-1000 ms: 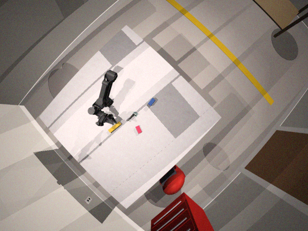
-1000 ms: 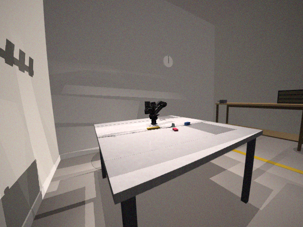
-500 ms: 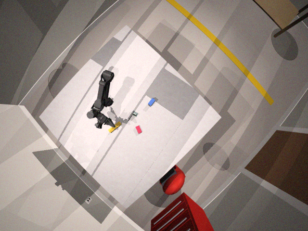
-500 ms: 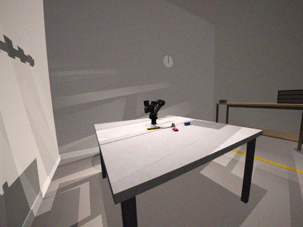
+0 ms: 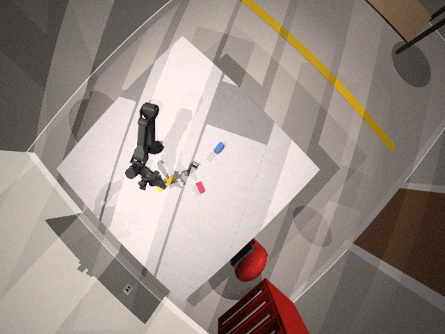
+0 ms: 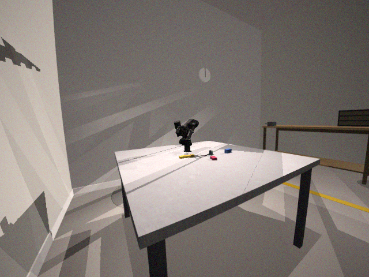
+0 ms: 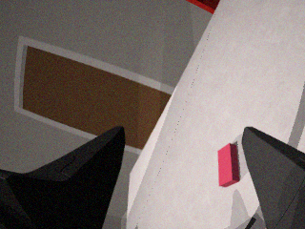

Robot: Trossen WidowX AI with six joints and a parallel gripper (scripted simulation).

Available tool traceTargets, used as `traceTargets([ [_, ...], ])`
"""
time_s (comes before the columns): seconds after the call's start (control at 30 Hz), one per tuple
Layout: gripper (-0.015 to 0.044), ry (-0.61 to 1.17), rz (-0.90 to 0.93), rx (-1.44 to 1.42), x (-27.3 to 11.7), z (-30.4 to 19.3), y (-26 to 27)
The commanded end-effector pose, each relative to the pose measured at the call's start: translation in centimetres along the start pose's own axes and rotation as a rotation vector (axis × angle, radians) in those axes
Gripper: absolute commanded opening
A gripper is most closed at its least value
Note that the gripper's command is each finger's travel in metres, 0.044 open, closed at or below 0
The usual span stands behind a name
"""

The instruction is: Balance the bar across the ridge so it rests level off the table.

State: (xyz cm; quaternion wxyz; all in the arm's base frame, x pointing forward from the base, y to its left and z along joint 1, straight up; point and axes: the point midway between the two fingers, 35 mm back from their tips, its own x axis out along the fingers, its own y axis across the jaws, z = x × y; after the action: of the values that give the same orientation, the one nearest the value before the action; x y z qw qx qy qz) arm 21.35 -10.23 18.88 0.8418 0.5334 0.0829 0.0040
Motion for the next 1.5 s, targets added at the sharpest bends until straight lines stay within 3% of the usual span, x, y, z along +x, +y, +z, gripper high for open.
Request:
traceTargets([
  [0.0, 0.0315, 0.009, -0.050, -0.080, 0.5, 0.3, -0.6],
  [0.73, 0.0315, 0.180, -0.274, -0.539, 2.6, 0.6, -2.9],
  [1.47, 0.0315, 0.575, -0.397, -1.052, 3.4, -0.8, -5.1],
])
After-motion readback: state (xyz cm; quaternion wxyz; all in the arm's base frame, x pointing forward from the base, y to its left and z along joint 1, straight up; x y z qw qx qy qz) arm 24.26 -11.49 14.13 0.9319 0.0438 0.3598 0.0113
